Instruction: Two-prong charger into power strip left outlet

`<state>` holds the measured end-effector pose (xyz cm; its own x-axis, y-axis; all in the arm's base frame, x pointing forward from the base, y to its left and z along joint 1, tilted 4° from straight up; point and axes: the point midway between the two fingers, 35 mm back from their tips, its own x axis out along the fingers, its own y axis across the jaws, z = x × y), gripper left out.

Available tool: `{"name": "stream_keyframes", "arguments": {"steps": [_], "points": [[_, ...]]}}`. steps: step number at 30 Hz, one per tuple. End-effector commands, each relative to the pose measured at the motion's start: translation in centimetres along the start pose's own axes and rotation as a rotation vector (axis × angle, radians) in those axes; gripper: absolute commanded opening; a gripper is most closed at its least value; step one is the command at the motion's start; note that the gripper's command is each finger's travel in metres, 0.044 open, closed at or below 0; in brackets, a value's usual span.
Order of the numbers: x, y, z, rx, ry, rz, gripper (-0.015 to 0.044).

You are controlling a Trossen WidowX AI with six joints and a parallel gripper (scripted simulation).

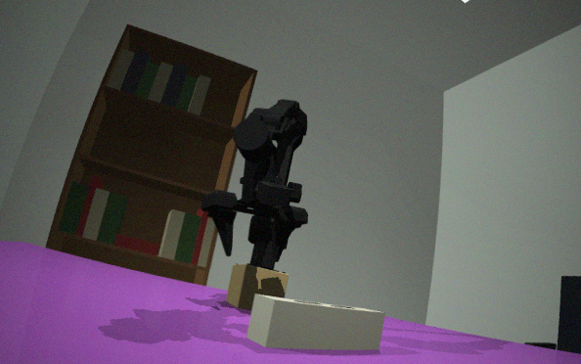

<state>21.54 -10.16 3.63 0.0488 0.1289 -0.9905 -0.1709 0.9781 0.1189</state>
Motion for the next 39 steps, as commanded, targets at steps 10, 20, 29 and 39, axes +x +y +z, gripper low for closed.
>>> {"name": "stream_keyframes", "arguments": {"steps": [10, 20, 29, 39], "points": [[1.5, 2.6, 0.8, -0.412, 0.065, -0.028, 0.044], [2.6, 4.6, 1.1, -0.738, 0.118, -0.042, 0.044], [3.6, 6.4, 1.2, -1.031, 0.168, -0.051, 0.044], [4.1, 7.5, 1.2, -1.21, 0.199, -0.055, 0.044]]}}
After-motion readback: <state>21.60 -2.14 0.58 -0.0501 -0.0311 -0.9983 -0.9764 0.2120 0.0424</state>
